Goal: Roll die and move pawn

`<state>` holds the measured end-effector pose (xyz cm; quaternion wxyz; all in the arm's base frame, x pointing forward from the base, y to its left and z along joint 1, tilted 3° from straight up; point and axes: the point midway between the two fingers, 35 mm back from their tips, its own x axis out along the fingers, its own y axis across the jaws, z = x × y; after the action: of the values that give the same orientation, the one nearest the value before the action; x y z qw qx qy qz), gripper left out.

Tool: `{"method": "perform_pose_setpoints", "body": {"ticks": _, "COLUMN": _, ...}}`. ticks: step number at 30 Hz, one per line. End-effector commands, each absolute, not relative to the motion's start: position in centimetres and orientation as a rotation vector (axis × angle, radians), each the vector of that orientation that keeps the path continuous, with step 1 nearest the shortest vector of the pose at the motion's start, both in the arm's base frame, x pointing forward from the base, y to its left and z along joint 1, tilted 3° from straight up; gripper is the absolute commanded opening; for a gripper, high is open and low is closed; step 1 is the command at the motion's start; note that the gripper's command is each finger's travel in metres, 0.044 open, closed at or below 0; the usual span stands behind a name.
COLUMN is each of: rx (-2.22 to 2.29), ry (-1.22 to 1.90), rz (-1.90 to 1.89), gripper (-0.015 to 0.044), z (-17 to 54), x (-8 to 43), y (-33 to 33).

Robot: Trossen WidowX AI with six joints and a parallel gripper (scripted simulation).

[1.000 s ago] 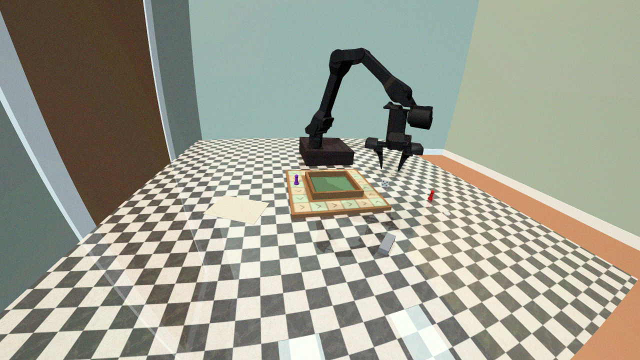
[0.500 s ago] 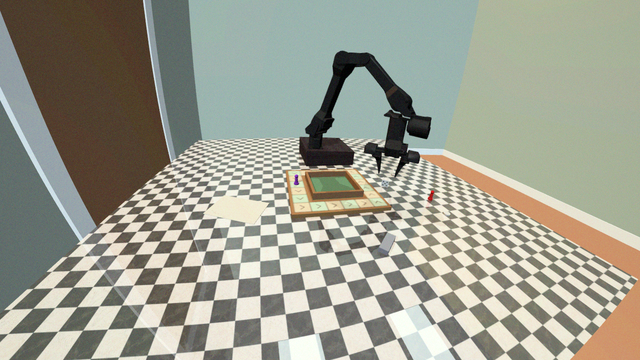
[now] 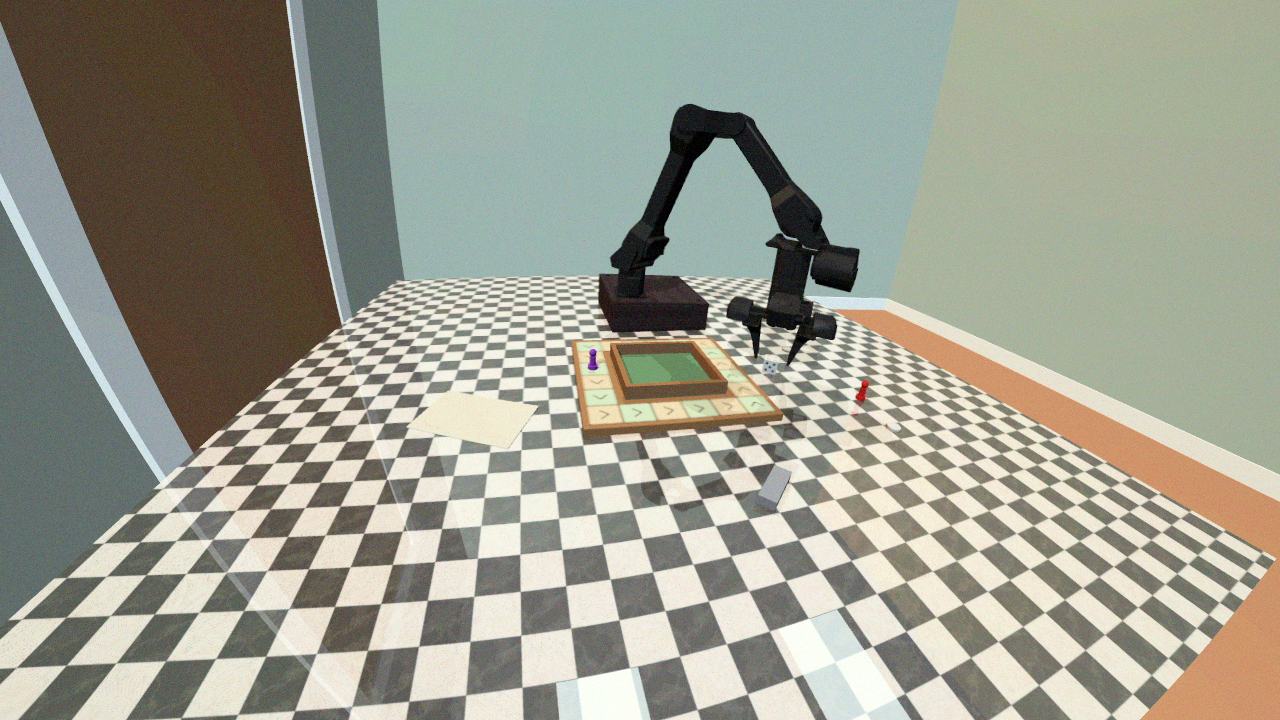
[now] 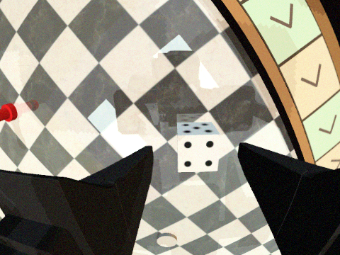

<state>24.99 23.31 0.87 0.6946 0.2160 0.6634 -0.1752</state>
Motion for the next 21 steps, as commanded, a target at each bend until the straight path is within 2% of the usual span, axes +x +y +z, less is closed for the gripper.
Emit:
{"method": "perform_pose_setpoints", "body": {"ticks": 1, "rx": 0.486, "ry": 1.475, "rz": -0.395, "gripper": 0.0275, "z": 0.38, "x": 25.08, "y": 23.28}}
{"method": "perform_pose_setpoints", "body": {"ticks": 6, "rx": 0.486, "ry": 1.475, "rz": -0.395, "gripper": 0.0275, "z": -0.17, "x": 25.09, "y": 23.28}}
{"method": "perform_pose_setpoints", "body": {"ticks": 12, "rx": 0.486, "ry": 1.475, "rz": -0.395, "gripper": 0.0118, "z": -0.17, "x": 25.09, "y": 23.28}}
{"method": "perform_pose_setpoints", "body": {"ticks": 18, "rx": 0.486, "ry": 1.475, "rz": -0.395, "gripper": 0.0078, "z": -0.17, "x": 25.09, "y": 23.28}}
{"method": "perform_pose_setpoints", "body": {"ticks": 21, "rx": 0.486, "ry": 1.475, "rz": -0.395, "gripper": 0.0000, "z": 0.38, "x": 25.11, "y": 23.30}}
